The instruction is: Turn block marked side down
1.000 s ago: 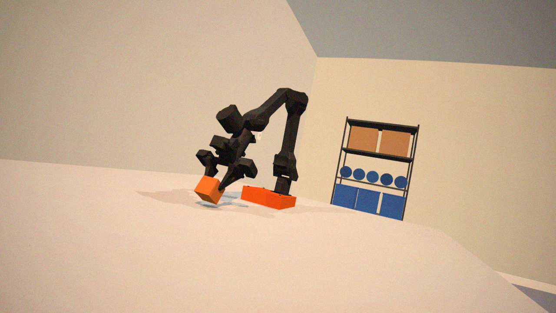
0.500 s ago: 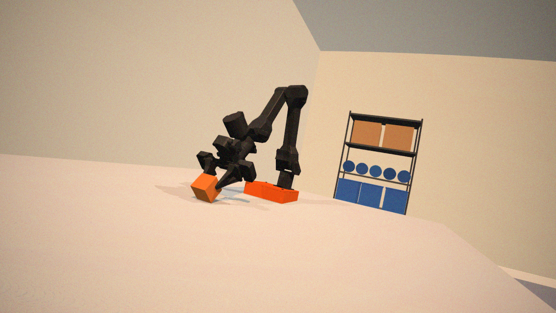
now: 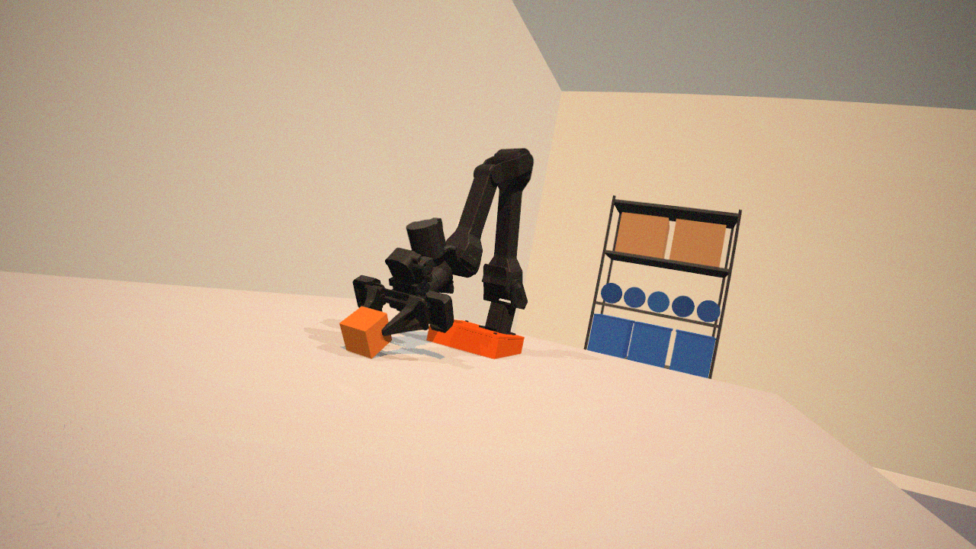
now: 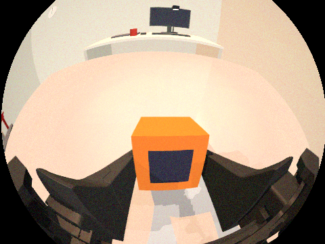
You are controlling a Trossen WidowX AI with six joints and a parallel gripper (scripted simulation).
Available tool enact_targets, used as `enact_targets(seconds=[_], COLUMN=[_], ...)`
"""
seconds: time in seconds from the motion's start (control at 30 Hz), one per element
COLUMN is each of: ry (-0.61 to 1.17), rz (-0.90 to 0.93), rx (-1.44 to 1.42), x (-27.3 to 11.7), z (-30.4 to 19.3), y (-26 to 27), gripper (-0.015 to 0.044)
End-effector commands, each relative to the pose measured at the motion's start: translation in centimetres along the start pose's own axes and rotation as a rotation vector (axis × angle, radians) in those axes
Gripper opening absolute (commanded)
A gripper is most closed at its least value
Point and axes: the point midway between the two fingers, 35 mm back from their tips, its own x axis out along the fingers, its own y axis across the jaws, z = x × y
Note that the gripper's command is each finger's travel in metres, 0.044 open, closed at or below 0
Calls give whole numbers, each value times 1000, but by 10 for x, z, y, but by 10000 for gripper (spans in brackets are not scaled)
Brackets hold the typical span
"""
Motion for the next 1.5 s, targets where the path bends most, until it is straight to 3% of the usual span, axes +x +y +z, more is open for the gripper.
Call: enact_targets(seconds=[0.0, 0.57, 1.13, 1.47], ry=[-31, -68, -68, -68], rz=[5, 5, 5, 5], rx=[3, 3, 3, 3], x=[-4, -6, -6, -6], z=[-4, -2, -2, -2], y=[2, 2, 2, 2], gripper=[0, 0, 440, 440])
